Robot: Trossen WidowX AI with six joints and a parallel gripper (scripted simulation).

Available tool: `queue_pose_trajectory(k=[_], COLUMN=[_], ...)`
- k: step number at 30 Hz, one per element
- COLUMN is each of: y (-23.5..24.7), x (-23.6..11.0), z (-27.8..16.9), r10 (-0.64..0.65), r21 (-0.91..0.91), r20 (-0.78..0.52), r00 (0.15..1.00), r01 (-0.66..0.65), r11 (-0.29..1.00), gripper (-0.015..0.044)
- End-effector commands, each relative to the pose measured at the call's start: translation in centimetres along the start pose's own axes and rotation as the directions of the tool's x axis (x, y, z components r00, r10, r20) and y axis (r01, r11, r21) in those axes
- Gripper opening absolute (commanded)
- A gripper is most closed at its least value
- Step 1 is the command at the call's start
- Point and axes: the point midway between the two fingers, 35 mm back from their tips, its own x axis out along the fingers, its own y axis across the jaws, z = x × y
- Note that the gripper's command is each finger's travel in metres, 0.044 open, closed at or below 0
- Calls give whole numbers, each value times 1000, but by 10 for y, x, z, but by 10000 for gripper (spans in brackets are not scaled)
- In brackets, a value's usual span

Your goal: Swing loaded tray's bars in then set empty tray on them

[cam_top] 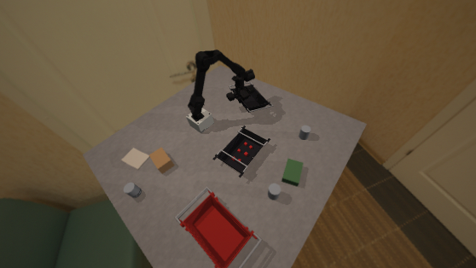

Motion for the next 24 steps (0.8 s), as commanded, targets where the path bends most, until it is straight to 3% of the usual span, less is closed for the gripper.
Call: queue_pose_trajectory(k=[1,6,24], y=[2,-1,-1], x=[-30,-57,-57], z=[0,0,0], r10=[9,9,9], r21=[1,1,1], r20=[0,0,0], r00=[1000,1000,1000], r01=[-9,-9,-9], r11=[1000,1000,1000], gripper=[0,0,0])
